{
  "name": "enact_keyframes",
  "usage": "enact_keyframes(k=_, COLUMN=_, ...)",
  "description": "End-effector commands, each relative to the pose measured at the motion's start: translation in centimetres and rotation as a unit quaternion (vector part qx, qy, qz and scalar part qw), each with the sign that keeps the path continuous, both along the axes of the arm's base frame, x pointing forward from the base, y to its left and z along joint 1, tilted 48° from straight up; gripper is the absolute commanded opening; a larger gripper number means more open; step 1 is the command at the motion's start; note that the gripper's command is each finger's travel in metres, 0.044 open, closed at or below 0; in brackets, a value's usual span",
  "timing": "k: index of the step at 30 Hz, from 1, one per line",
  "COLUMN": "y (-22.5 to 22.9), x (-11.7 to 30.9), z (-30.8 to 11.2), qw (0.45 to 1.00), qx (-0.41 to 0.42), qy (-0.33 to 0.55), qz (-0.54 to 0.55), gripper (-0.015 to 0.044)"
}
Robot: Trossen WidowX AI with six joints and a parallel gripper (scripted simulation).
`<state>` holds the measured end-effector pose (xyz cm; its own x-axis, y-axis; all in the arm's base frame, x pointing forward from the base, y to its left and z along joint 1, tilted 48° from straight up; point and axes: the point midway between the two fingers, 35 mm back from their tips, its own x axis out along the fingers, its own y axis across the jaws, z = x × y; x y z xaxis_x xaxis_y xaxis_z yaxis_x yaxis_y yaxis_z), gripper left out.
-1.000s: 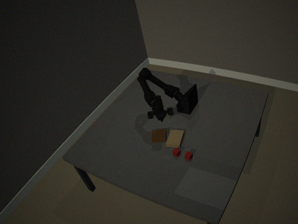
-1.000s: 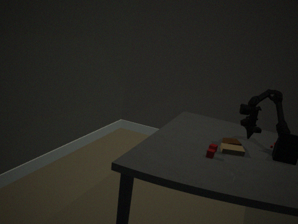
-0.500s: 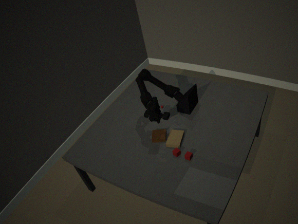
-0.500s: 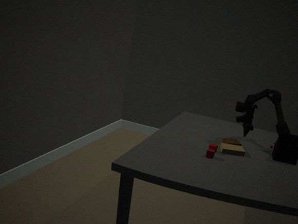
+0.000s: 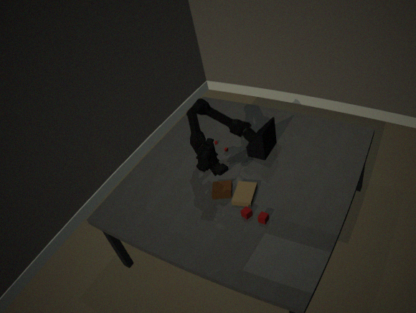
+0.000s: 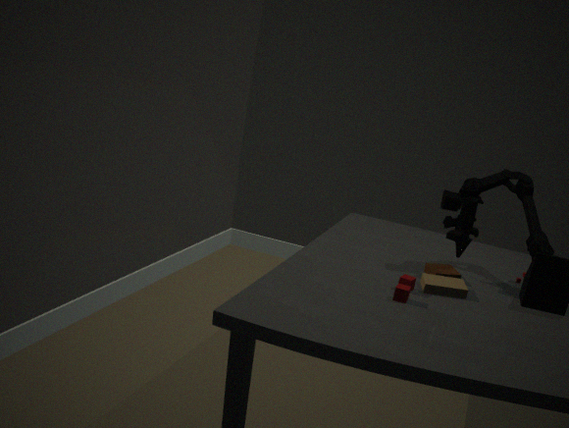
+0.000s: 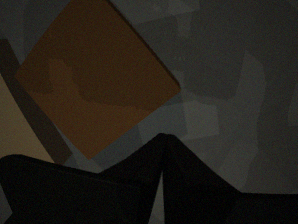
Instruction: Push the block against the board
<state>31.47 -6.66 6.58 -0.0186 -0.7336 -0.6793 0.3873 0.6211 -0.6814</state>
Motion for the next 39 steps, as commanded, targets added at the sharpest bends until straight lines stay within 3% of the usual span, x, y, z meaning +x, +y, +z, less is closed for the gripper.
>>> enact_keyframes(k=1, y=-0.6, x=0.7, z=0.3, qw=0.998, qx=-0.005, qy=-0.045, qz=-0.045, gripper=0.0000)
enact_keyframes(k=18, y=-2.7, x=3.9, z=2.1, qw=0.938, qx=-0.014, qy=-0.254, qz=-0.236, gripper=0.0000)
enact_keyframes(k=23, y=-2.9, x=4.0, z=1.9, qw=0.938, qx=-0.014, qy=-0.255, qz=-0.236, gripper=0.0000)
enact_keyframes(k=28, y=-6.9, x=4.0, z=-1.4, qw=0.930, qx=-0.016, qy=-0.270, qz=-0.250, gripper=0.0000)
enact_keyframes(k=39, y=-6.5, x=3.9, z=-1.9, qw=0.930, qx=-0.015, qy=-0.270, qz=-0.250, gripper=0.0000)
